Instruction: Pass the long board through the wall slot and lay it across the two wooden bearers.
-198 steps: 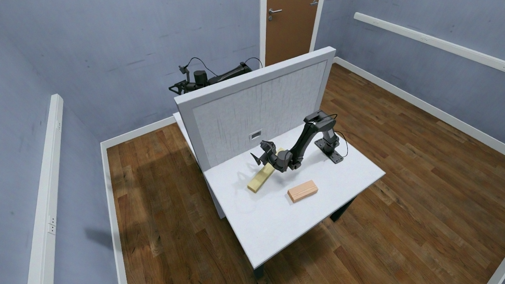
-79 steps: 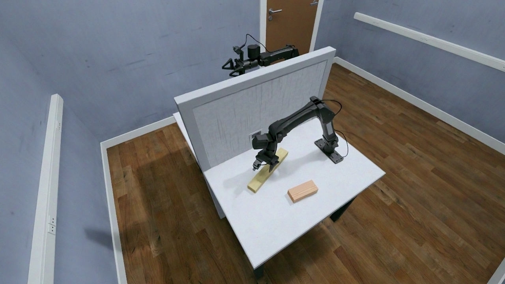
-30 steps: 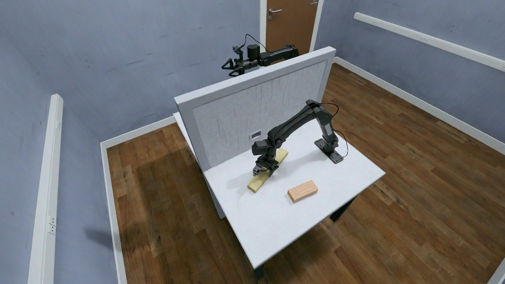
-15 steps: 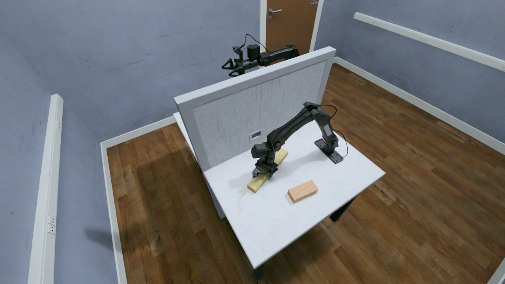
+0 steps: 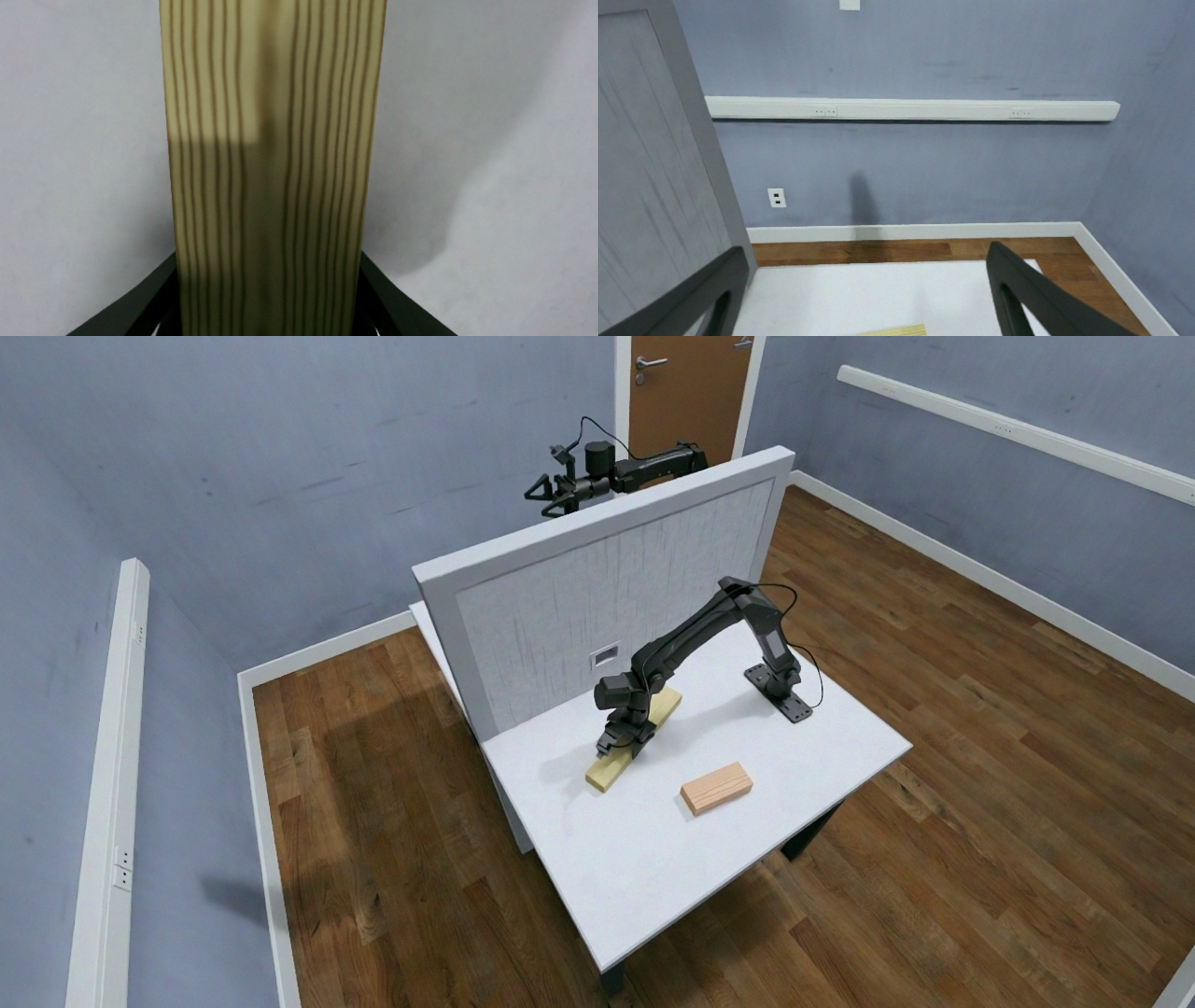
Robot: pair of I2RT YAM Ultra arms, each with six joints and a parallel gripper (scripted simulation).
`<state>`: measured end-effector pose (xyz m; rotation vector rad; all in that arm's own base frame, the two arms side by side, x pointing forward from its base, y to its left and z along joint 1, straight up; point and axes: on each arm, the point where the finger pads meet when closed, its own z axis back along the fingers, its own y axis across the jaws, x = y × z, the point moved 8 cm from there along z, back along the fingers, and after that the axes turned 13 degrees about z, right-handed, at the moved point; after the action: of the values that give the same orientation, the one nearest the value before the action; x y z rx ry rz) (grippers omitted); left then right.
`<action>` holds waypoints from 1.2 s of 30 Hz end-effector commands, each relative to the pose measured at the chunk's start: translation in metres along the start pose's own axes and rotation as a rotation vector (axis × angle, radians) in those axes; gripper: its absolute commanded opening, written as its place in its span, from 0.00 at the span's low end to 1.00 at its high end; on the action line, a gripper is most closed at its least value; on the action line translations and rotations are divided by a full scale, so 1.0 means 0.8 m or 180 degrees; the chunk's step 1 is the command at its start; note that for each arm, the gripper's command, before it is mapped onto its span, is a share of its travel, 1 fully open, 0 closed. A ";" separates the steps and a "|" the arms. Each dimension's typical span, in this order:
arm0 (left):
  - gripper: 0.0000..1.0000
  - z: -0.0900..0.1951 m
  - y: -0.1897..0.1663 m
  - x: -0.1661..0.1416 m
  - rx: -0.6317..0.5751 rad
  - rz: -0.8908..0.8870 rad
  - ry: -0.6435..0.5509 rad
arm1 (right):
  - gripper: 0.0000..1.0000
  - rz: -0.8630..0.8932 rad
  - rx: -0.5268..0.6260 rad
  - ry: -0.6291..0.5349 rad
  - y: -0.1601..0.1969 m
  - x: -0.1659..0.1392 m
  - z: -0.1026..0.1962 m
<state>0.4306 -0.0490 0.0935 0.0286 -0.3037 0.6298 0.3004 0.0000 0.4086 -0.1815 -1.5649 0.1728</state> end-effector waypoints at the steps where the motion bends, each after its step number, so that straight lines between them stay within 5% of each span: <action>1: 0.00 0.025 -0.007 0.014 -0.0099 0.0023 -0.0157 | 1.00 0.0000 0.0051 -0.0003 0.004 0.003 0.004; 36: 0.00 0.093 -0.011 0.033 -0.0141 0.0044 -0.0199 | 1.00 0.0000 0.0051 -0.0003 0.004 0.003 0.004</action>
<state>0.4317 -0.0491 0.1357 0.0274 -0.3063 0.6306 0.3004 0.0000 0.4086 -0.1815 -1.5649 0.1728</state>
